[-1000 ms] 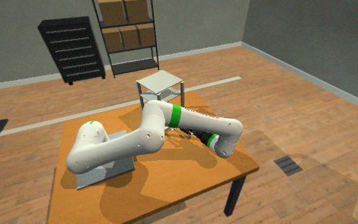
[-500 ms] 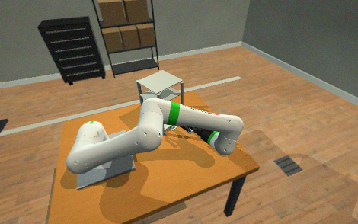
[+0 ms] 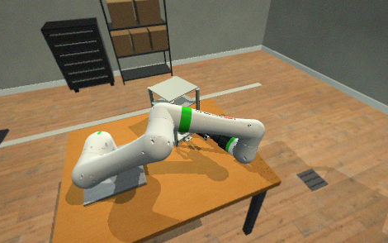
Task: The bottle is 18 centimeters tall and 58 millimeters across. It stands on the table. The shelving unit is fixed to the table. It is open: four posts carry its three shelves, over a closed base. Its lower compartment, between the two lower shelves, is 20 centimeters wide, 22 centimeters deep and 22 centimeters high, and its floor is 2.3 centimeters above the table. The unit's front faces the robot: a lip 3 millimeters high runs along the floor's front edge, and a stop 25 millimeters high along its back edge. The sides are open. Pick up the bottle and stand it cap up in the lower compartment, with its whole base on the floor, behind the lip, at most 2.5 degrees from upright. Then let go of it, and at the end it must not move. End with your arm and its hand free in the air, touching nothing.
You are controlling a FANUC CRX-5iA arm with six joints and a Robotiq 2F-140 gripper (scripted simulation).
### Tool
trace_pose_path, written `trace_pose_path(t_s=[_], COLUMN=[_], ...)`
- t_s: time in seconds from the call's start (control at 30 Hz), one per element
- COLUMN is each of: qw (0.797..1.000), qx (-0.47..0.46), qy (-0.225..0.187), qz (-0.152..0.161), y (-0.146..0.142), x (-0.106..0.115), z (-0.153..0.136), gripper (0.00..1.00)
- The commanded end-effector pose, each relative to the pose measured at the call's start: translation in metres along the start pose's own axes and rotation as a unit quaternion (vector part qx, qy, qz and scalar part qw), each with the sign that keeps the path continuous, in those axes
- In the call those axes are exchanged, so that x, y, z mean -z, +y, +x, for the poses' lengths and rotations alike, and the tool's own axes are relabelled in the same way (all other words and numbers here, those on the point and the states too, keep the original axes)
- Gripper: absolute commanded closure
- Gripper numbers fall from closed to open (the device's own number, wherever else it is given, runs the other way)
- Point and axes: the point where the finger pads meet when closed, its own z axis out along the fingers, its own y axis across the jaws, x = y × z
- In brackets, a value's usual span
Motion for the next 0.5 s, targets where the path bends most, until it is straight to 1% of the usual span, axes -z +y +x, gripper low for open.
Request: trace_pose_path(t_s=[0.0,0.27,0.47], qw=[1.000,1.000,1.000], qx=[0.000,0.000,0.000], qy=[0.000,0.000,0.000], qz=[0.000,0.000,0.000], y=[0.000,0.000,0.000], x=[0.000,0.000,0.000], z=[-0.008,-0.024,-0.028], gripper=[0.53,0.53,0.53])
